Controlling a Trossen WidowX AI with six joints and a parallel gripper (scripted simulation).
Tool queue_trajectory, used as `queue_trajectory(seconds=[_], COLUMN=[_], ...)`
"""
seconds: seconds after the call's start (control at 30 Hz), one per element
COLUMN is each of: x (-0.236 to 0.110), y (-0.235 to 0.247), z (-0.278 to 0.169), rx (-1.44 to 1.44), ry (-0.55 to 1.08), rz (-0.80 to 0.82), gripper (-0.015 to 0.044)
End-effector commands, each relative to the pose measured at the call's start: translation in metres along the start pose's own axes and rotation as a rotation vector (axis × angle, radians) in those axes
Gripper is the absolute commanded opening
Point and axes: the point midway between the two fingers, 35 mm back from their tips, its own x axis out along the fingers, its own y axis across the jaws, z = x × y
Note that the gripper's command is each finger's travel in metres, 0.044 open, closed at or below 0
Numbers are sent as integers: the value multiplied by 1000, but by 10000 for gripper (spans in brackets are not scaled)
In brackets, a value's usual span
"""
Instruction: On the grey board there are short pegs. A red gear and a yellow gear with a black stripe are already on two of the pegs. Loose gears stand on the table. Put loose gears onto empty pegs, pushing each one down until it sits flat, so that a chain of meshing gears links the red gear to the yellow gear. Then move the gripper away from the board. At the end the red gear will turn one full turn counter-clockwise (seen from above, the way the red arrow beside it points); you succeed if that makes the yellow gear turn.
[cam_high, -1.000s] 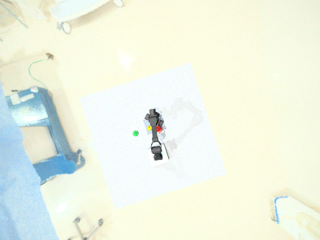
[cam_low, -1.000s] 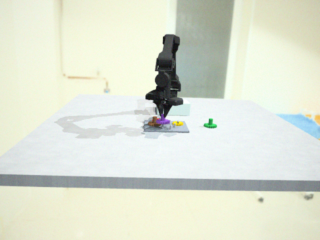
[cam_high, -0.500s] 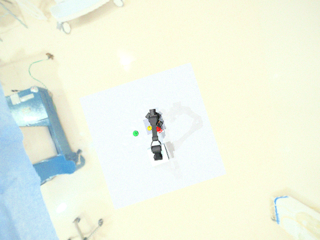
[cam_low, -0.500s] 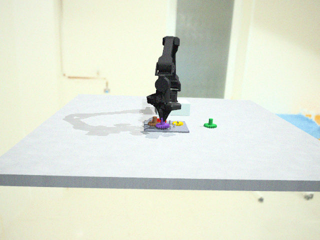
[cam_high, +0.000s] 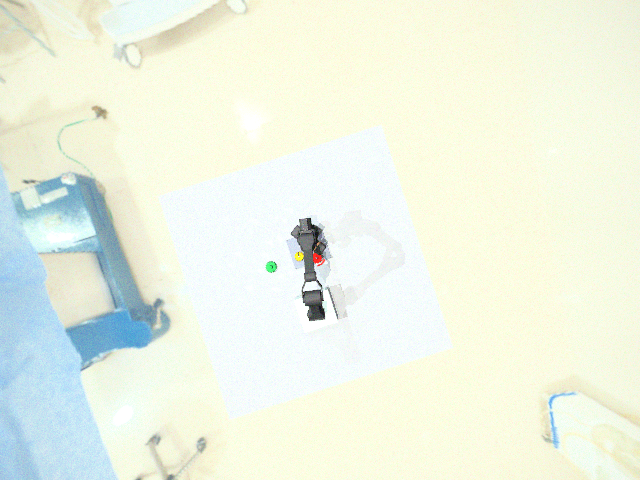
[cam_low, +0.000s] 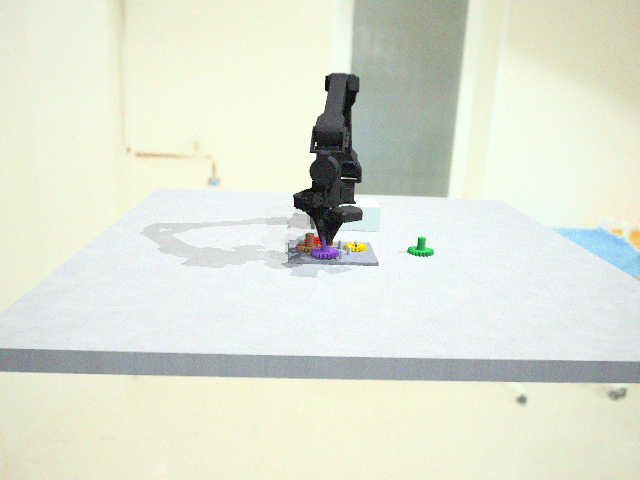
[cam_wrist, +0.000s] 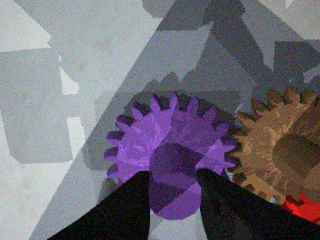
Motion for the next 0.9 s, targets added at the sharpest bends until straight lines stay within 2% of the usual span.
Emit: queue_trajectory(seconds=[0.0,0.2,0.37,0.4,0.53,0.73,0.83,0.87], x=[1,3,1,0,-6,-45,-47,-38], y=[0,-1,-1,-1,0,0,0,0], z=[0,0,-1,-1,-1,-1,-1,-3], rx=[-74,-174,-122,-105,-67,-55,-54,-69], ry=[-3,-3,-3,-3,-3,-3,-3,0], rz=[0,0,0,0,0,0,0,-1], gripper=[0,0,131,140,140,140,140,166])
